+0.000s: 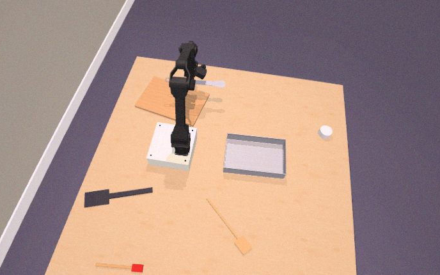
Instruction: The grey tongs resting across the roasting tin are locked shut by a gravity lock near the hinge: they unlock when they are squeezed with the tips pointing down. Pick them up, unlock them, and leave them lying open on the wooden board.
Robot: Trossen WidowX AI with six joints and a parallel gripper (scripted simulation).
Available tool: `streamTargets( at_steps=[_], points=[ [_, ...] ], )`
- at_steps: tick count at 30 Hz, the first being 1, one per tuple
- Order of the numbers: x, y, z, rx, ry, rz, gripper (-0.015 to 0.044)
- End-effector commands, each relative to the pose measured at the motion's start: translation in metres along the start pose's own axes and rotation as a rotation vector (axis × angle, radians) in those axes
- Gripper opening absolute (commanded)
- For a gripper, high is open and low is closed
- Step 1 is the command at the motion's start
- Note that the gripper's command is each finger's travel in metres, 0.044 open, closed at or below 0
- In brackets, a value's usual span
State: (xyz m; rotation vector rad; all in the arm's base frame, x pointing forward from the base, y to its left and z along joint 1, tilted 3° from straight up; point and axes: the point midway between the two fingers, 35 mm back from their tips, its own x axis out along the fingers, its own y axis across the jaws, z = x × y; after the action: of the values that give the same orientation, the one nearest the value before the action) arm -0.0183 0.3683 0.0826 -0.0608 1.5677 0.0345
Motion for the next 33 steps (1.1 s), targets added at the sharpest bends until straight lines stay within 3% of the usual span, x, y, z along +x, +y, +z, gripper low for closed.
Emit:
streamTargets(
  at_steps=[1,15,26,33],
  points=[
    [-0.002,0.002,-0.025,0.066,0.006,0.005,-0.015],
    [-0.001,-0.01,-0.111,0.295,0.012,-0.002,-0.015],
    [-0.001,-0.01,-0.112,0.301,0.03,-0.006,-0.015],
    [-0.002,-0.011,-0.111,0.326,0.238,-0.031,-0.015]
  ],
)
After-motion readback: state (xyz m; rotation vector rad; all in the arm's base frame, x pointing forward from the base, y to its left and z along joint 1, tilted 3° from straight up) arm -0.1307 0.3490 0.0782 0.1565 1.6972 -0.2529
